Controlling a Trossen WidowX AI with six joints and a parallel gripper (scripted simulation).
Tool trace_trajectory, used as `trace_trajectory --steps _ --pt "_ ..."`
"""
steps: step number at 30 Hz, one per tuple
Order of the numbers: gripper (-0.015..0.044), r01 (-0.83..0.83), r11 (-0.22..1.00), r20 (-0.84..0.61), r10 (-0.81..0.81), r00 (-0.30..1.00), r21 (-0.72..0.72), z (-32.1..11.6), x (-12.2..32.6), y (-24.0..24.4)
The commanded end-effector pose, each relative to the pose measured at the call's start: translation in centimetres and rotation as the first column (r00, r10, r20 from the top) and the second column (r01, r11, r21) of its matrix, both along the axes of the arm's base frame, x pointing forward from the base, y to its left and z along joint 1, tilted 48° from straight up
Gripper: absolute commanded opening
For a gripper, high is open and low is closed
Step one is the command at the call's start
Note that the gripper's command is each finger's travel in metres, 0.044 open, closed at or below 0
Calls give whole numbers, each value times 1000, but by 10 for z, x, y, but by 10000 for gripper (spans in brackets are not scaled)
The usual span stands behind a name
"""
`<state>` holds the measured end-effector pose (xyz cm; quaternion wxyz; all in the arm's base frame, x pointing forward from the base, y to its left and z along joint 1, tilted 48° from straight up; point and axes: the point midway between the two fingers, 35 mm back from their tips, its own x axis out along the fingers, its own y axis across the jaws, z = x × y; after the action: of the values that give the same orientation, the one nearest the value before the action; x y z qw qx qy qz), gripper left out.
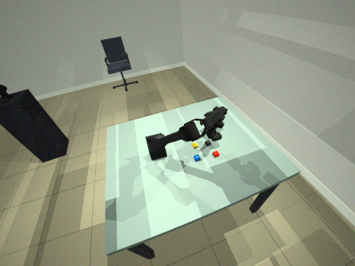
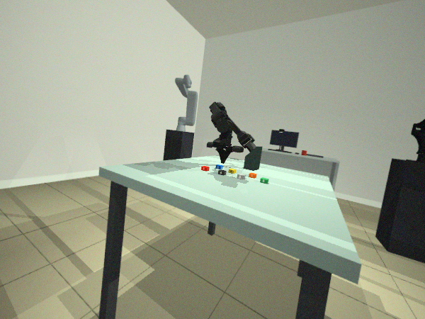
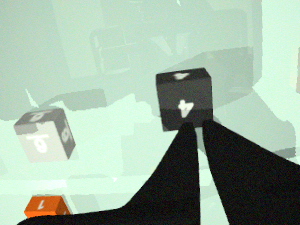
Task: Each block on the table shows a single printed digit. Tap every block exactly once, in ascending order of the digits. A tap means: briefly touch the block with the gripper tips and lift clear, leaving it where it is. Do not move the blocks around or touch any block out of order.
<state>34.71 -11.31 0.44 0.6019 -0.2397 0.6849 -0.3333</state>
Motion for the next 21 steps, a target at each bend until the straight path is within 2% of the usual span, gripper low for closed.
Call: trace_trajectory --steps 1,9,16,21 --pt "20 -8 1000 16 8 1000 3 37 11 42" --pt "20 -8 1000 13 8 1000 3 43 11 51" --pt "20 -11 1000 12 10 1000 10 -22 0 114" --pt "20 -7 1000 15 6 1000 6 -33 -4 124"
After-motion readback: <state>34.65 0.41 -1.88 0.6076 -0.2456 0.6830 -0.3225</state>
